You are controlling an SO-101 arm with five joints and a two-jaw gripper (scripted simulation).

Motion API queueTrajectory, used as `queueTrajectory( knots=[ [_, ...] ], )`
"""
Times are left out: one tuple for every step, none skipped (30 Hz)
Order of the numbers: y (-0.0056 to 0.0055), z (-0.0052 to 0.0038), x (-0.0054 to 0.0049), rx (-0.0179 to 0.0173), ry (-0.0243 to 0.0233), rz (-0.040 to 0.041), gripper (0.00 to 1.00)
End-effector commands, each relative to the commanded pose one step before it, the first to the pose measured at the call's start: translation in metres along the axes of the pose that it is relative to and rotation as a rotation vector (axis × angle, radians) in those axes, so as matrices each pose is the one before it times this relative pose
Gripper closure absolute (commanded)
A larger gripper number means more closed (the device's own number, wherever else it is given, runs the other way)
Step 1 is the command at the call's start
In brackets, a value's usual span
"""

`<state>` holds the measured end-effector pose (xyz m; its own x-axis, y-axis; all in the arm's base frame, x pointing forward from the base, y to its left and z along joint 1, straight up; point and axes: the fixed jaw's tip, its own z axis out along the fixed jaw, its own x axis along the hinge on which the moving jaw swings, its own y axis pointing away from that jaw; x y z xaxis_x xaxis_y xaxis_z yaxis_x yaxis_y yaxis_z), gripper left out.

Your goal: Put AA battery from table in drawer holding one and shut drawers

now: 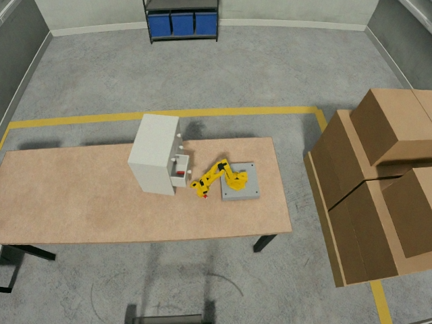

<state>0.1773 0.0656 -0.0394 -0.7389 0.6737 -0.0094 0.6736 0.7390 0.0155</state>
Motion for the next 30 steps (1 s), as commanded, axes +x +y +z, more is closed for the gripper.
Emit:
queueTrajectory(
  knots=[
    [-0.00419, 0.003823, 0.00255, 0.01608, 0.00981, -0.00323, 0.79],
    [-0.00016, 0.000176, 0.00009, -0.00001, 0.0, 0.0, 0.79],
    [-0.00016, 0.000177, 0.00009, 0.00001, 0.0, 0.0, 0.79],
    [-0.00016, 0.000176, 0.00009, -0.00001, 0.0, 0.0, 0.79],
    [-0.00016, 0.000176, 0.00009, 0.00001, 0.0, 0.0, 0.79],
    [-0.00016, 0.000175, 0.00009, -0.00001, 0.0, 0.0, 0.79],
    [-0.00016, 0.000175, 0.00009, 0.00001, 0.0, 0.0, 0.79],
    [-0.00016, 0.000174, 0.00009, -0.00001, 0.0, 0.0, 0.79],
    [0.0, 0.0, 0.0, 0.0, 0.0, 0.0, 0.79],
    [0.0, 0.0, 0.0, 0.0, 0.0, 0.0, 0.79],
    [-0.00016, 0.000175, 0.00009, 0.00001, 0.0, 0.0, 0.79],
    [-0.00016, 0.000173, 0.00009, -0.00001, 0.0, 0.0, 0.79],
    [-0.00016, 0.000174, 0.00009, 0.00001, 0.0, 0.0, 0.79],
    [-0.00016, 0.000173, 0.00009, -0.00001, 0.0, 0.0, 0.79],
    [-0.00016, 0.000173, 0.00009, 0.00001, 0.0, 0.0, 0.79],
    [-0.00016, 0.000172, 0.00009, -0.00001, 0.0, 0.0, 0.79],
    [-0.0001, 0.000104, 0.00006, 0.00001, 0.0, 0.0, 0.79],
    [0.0, -0.000001, 0.0, -0.00001, 0.0, 0.0, 0.79],
    [0.0, 0.000001, 0.0, 0.00001, 0.0, 0.0, 0.79],
    [0.0, -0.000001, 0.0, -0.00001, 0.0, 0.0, 0.79],
    [0.0, 0.000001, 0.0, 0.00001, 0.0, 0.0, 0.79],
    [0.0, -0.000001, 0.0, -0.00001, 0.0, 0.0, 0.79],
    [0.0, 0.000001, 0.0, 0.00001, 0.0, 0.0, 0.79],
    [0.0, -0.000001, 0.0, -0.00001, 0.0, 0.0, 0.79],
    [0.0, 0.000001, 0.0, 0.00001, 0.0, 0.0, 0.79],
    [0.0, 0.0, 0.0, 0.0, 0.0, 0.0, 0.79],
    [0.0, 0.0, 0.0, 0.0, 0.0, 0.0, 0.79],
    [0.0, -0.000001, 0.0, -0.00001, 0.0, 0.0, 0.79],
    [0.0, 0.000001, 0.0, 0.00001, 0.0, 0.0, 0.8],
    [0.0, -0.000001, 0.0, -0.00001, 0.0, 0.0, 0.8]
  ],
)
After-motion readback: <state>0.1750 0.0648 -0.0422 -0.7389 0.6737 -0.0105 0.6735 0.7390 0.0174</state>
